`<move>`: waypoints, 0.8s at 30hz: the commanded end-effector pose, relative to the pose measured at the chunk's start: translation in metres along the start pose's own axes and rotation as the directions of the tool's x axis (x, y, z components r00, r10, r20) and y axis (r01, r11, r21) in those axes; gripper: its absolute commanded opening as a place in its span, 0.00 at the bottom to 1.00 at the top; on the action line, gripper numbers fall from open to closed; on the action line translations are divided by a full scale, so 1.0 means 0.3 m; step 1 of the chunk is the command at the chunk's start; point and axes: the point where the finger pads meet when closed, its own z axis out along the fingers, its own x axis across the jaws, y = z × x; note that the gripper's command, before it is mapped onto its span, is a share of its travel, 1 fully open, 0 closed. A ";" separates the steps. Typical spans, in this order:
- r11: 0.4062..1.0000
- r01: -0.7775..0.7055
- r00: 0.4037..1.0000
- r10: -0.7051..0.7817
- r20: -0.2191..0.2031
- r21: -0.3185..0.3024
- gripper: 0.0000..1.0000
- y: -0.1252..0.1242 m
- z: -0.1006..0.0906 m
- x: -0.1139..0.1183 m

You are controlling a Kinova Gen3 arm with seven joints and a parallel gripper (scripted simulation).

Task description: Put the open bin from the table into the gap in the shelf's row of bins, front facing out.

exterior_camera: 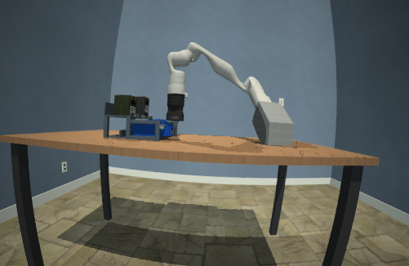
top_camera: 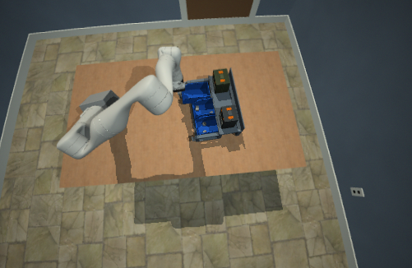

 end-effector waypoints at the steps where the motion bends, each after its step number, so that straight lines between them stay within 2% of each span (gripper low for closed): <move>1: 1.000 -0.001 1.000 0.001 0.002 -0.002 0.00 0.002 -0.003 -0.006; 24: 1.000 -0.001 1.000 0.001 0.002 -0.002 0.00 0.002 -0.003 -0.036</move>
